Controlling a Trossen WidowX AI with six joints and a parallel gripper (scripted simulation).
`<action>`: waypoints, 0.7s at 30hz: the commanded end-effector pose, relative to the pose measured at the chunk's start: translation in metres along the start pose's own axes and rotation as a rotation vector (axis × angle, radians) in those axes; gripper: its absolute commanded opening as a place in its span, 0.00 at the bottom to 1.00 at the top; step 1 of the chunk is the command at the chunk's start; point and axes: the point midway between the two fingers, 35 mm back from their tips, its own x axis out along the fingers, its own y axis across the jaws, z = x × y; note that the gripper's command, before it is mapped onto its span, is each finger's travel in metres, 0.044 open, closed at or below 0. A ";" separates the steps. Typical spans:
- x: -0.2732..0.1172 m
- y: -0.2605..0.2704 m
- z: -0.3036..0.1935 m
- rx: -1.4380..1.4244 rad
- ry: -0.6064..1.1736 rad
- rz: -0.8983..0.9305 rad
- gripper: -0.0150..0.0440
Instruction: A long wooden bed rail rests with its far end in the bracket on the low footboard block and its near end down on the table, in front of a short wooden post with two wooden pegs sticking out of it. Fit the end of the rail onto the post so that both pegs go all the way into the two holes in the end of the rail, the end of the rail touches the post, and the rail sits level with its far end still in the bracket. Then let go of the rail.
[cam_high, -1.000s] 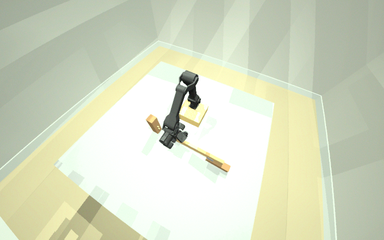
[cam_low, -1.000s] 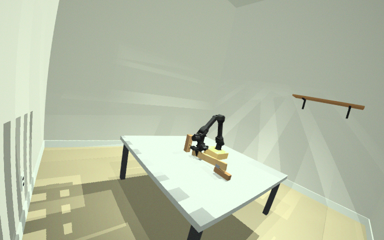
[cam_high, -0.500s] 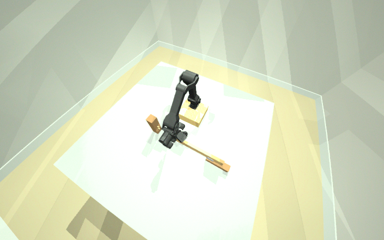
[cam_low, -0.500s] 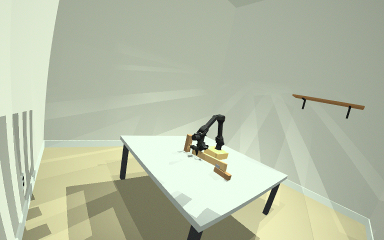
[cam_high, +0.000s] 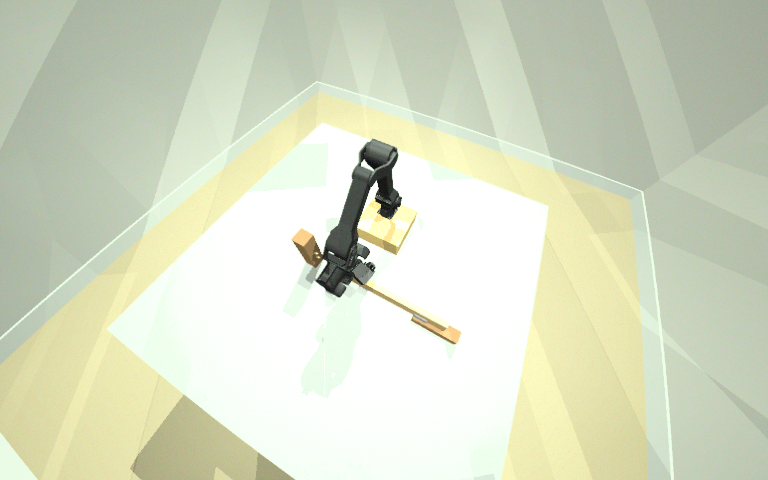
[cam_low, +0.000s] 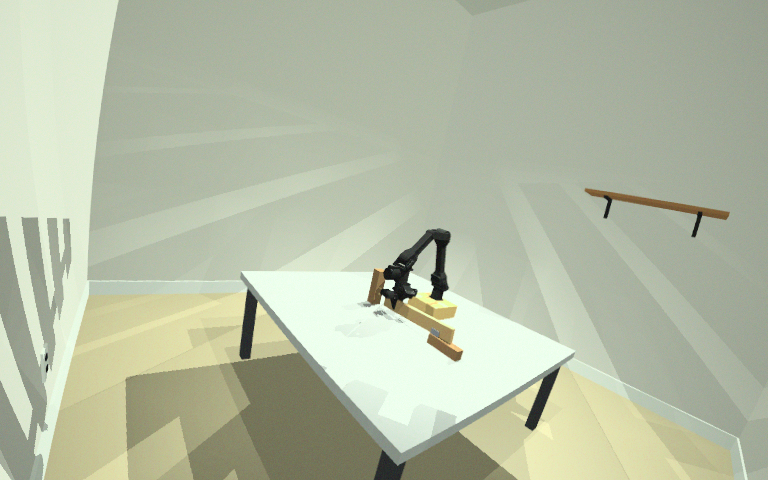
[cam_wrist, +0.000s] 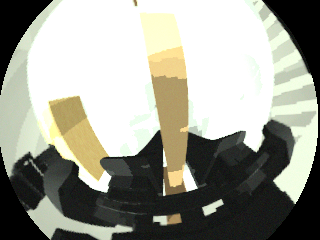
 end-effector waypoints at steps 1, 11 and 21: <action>-0.006 -0.005 0.001 -0.003 -0.005 -0.016 0.25; -0.011 -0.005 0.001 -0.003 -0.005 -0.016 0.25; -0.016 -0.005 0.001 -0.003 -0.005 -0.016 0.25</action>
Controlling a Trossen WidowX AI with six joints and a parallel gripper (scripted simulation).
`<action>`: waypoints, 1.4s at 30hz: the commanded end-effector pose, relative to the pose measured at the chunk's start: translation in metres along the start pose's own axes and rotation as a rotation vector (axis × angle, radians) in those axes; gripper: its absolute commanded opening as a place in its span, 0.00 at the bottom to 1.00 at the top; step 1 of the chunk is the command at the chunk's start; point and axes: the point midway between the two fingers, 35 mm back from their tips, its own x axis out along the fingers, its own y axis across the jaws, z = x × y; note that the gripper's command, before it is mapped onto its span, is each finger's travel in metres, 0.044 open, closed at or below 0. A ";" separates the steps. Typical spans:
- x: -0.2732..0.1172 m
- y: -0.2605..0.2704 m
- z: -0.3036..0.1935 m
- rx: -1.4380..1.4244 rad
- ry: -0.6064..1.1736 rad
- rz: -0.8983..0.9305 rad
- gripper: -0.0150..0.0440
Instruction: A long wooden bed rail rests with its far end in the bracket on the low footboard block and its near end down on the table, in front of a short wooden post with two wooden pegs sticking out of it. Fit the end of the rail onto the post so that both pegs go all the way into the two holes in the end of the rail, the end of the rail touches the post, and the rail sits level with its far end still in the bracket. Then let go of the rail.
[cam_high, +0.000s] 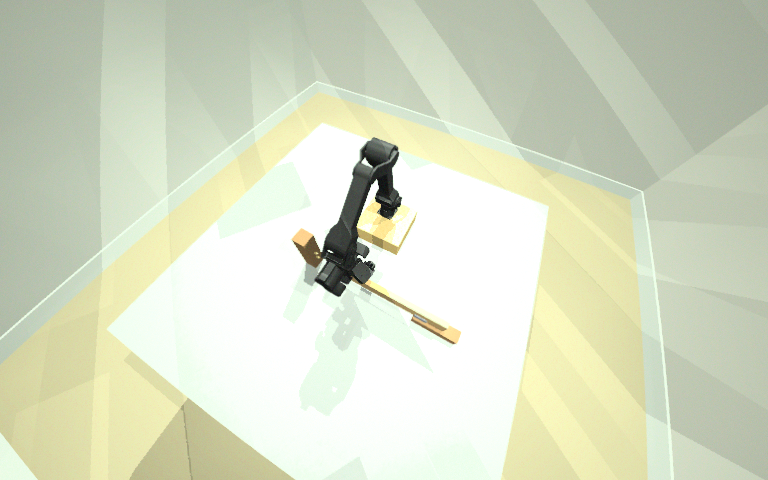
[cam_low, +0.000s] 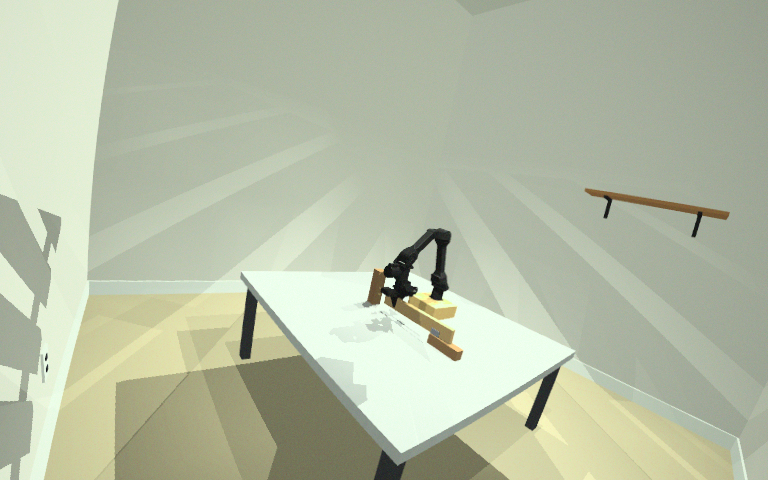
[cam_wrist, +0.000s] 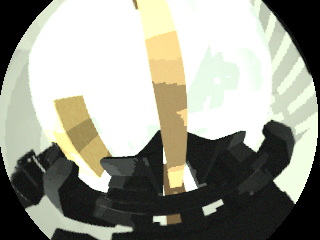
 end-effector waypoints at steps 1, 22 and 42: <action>-0.007 -0.004 0.001 -0.002 -0.005 -0.017 0.25; -0.013 -0.004 0.001 -0.002 -0.005 -0.017 0.25; -0.009 -0.002 0.001 -0.002 -0.005 -0.016 0.25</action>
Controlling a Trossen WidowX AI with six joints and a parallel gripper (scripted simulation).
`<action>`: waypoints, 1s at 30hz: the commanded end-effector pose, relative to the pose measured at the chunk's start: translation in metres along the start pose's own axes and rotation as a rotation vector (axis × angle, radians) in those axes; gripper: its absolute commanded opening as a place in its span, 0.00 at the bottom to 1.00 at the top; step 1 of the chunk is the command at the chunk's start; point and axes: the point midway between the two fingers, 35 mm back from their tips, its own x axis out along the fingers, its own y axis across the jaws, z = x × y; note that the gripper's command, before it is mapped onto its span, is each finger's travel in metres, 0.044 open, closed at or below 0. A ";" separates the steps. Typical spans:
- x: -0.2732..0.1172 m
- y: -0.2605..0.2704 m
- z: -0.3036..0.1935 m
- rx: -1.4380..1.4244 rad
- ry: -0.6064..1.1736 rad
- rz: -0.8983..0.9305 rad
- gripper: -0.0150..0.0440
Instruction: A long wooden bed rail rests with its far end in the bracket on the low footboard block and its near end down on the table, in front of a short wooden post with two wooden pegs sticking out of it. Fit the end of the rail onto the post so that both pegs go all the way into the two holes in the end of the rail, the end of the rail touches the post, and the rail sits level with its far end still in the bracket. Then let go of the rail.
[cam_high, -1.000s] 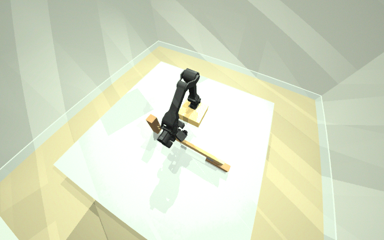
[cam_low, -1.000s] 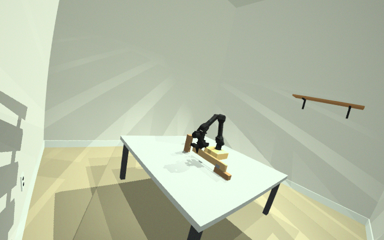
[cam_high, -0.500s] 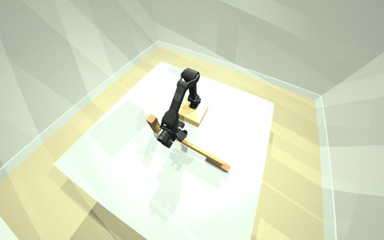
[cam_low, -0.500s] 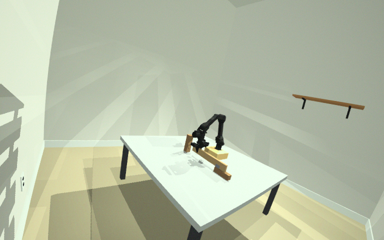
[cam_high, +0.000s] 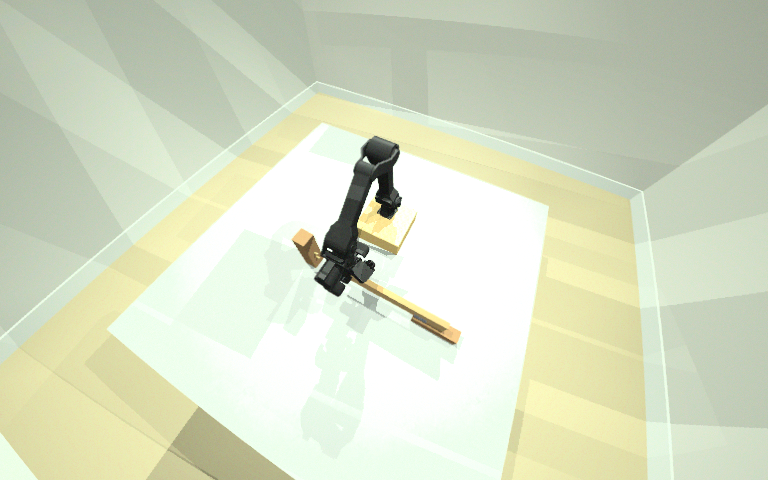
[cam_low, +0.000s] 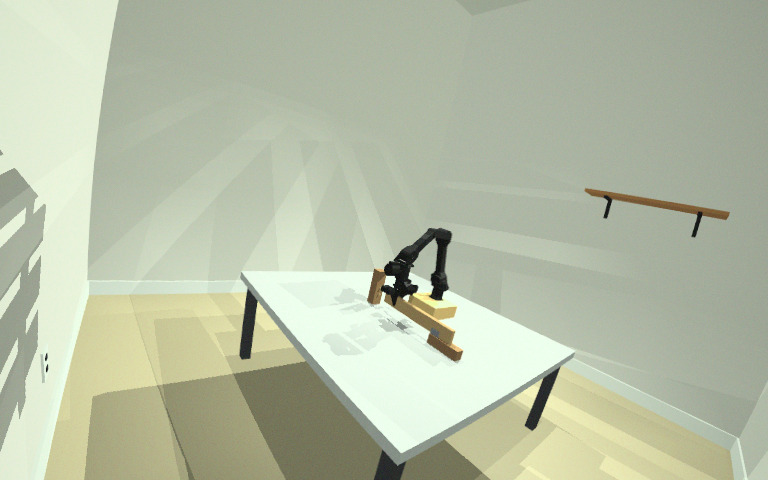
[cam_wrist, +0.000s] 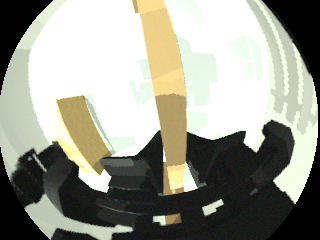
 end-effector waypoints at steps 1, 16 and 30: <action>-0.002 0.000 0.000 0.004 -0.002 -0.003 0.25; -0.001 0.002 0.000 0.004 -0.002 -0.003 0.25; -0.001 0.002 0.000 0.004 -0.002 -0.003 0.25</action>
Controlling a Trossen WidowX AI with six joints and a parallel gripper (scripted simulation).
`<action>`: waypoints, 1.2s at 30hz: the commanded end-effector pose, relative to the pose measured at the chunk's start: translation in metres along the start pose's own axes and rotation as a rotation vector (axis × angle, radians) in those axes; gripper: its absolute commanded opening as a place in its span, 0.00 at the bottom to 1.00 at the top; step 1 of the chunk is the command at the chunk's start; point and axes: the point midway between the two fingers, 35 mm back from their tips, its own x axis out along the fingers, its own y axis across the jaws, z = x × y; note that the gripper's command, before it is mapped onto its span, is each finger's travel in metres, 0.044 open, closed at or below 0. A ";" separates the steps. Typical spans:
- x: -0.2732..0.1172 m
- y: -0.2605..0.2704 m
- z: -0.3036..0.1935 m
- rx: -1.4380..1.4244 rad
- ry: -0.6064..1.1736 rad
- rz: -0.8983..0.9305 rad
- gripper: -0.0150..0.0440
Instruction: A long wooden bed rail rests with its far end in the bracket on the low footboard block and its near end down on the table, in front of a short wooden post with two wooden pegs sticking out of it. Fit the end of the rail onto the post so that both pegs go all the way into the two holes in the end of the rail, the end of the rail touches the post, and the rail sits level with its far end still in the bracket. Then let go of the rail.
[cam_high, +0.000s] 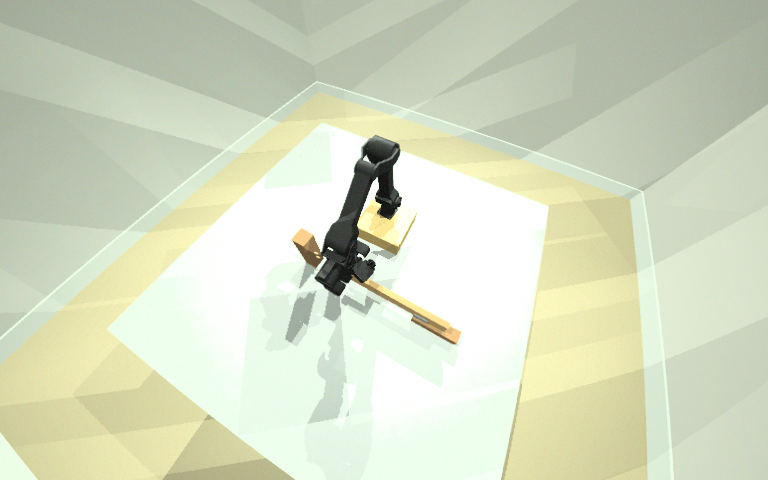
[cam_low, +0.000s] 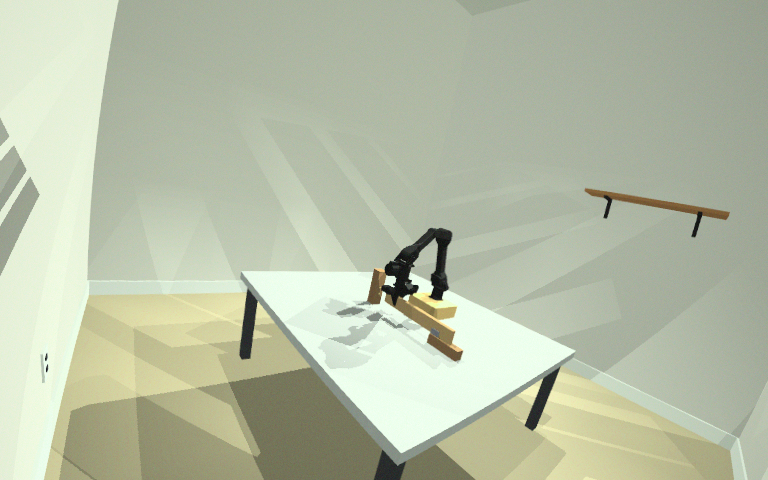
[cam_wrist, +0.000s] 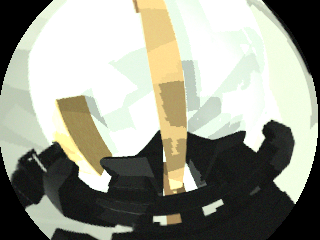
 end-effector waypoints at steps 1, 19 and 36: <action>-0.001 0.000 0.000 0.001 -0.002 -0.001 0.25; -0.001 0.000 -0.003 0.001 -0.001 -0.001 0.25; 0.000 0.000 -0.008 0.001 -0.001 -0.001 0.25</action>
